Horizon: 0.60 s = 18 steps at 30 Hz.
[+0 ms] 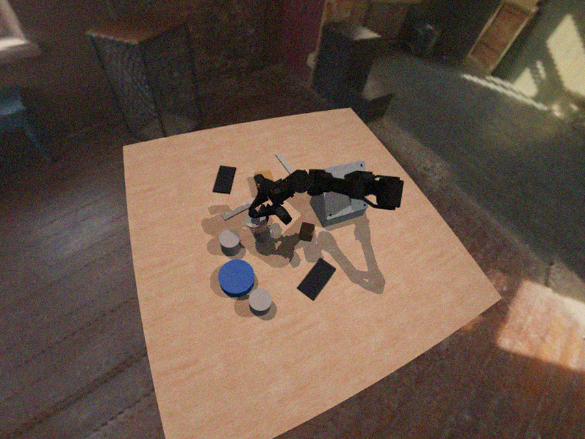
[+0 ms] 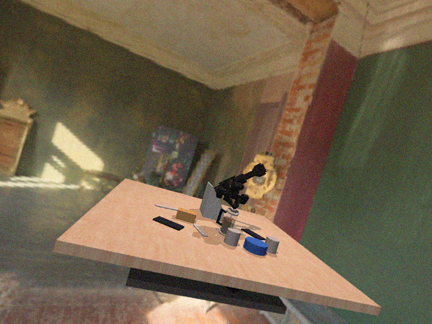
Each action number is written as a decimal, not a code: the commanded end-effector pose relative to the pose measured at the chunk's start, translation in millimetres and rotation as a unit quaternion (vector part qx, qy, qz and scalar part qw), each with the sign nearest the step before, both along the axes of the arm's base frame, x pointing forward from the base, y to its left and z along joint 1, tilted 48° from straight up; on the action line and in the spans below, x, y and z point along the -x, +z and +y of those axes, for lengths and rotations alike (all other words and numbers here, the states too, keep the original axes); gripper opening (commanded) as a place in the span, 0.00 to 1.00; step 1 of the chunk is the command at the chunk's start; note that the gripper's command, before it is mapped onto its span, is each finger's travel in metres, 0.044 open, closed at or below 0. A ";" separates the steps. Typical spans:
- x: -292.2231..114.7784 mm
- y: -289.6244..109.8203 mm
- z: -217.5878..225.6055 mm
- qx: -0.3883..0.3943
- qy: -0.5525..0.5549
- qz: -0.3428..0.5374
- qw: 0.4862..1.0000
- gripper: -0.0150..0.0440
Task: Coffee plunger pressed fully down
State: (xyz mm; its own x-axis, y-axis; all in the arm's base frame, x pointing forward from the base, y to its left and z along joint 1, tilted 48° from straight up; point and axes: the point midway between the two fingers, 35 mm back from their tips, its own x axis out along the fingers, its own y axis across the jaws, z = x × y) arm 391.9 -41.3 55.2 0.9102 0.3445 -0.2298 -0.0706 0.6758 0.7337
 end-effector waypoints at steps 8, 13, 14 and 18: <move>0.1 0.0 0.0 0.000 0.000 0.000 1.000 0.46; 0.1 0.0 0.0 0.000 0.000 0.000 1.000 0.68; 0.1 0.0 0.0 0.000 0.000 0.000 1.000 0.72; 0.1 0.0 0.0 0.000 0.000 0.000 1.000 0.90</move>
